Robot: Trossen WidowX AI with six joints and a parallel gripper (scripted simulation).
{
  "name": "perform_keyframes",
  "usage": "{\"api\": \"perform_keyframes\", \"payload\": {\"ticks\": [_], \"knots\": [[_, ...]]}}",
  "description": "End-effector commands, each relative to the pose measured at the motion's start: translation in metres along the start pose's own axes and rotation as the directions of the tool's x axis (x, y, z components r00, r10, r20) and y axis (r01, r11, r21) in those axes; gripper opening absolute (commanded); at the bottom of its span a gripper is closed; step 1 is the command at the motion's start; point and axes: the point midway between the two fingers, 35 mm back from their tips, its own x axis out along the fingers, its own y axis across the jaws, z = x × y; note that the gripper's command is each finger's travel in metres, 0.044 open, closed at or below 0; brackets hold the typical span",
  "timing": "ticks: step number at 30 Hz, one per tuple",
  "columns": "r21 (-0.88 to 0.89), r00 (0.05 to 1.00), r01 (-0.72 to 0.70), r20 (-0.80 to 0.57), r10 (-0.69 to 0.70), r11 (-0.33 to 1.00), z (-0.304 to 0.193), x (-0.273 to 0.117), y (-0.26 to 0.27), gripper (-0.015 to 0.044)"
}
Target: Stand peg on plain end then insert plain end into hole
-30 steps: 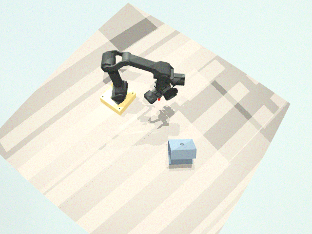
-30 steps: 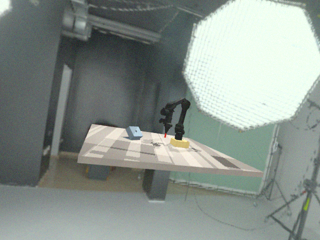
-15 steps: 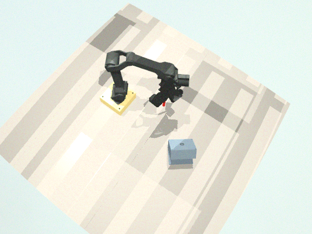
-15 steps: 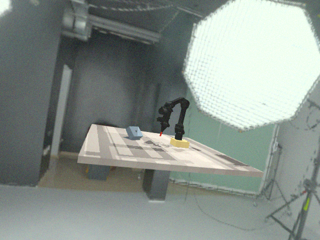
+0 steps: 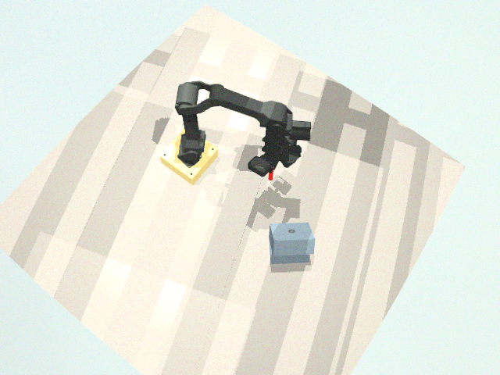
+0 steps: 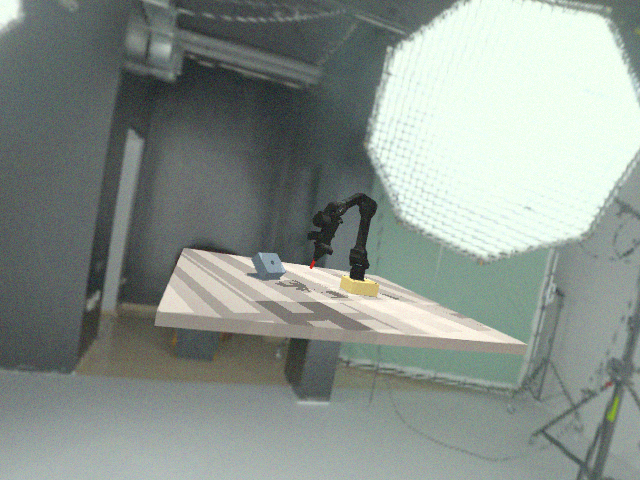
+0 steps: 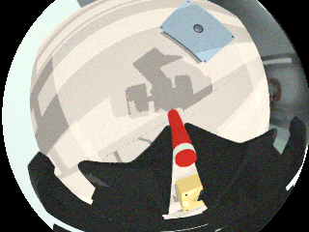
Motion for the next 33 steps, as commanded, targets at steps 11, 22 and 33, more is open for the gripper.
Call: {"api": "perform_keyframes", "payload": {"ticks": [11, 22, 33], "knots": [[-0.062, 0.989, 0.108, 0.103, -0.102, 0.992, 0.036, 0.000, -0.008, 0.0000], [-0.099, 0.967, 0.205, 0.174, -0.186, 0.974, 0.061, -0.001, -0.015, 0.0000], [-0.127, 0.933, 0.307, 0.237, -0.271, 0.943, 0.086, -0.003, -0.023, 0.0000]]}}
